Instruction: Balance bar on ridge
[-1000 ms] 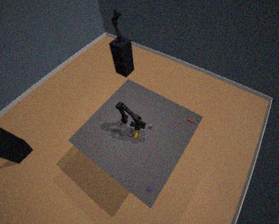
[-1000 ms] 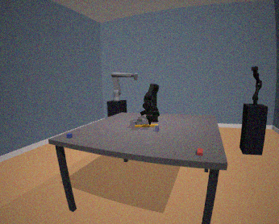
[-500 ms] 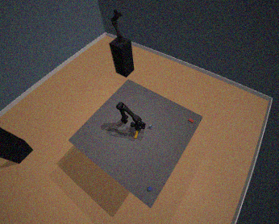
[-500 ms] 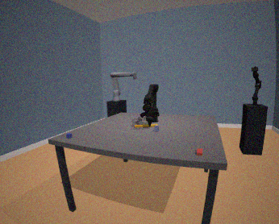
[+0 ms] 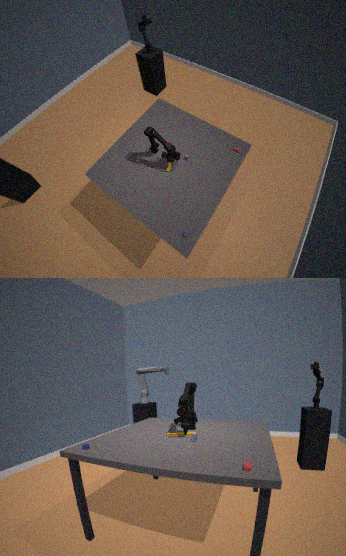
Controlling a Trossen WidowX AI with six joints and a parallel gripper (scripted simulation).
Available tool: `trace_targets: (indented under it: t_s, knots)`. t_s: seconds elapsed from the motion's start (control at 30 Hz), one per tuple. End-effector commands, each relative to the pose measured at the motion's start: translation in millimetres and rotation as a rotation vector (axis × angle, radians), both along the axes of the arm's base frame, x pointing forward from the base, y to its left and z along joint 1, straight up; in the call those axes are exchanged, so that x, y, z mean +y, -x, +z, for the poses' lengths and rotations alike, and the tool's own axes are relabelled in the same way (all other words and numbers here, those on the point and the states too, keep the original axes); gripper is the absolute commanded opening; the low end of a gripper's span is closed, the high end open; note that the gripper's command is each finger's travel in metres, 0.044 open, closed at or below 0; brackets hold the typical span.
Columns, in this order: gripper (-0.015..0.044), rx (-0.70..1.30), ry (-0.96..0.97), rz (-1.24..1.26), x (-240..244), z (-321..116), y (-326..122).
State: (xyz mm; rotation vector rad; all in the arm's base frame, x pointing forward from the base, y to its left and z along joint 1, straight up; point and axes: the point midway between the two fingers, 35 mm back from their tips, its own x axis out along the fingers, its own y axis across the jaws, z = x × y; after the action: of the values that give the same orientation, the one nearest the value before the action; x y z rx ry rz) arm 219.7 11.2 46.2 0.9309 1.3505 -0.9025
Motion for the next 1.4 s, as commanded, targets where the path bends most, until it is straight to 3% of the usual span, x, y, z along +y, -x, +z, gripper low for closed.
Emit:
trace_targets:
  t_s: [0.0,0.13,0.3,1.37]
  knots:
    - [0.0138,0.000,0.000,0.000,0,0,0]
    - [0.0111,0.000,0.000,0.000,0,0,0]
    - [0.0000,0.000,0.000,0.000,0,9,-2]
    - [0.0000,0.002,0.003,-0.003,-1,90,1]
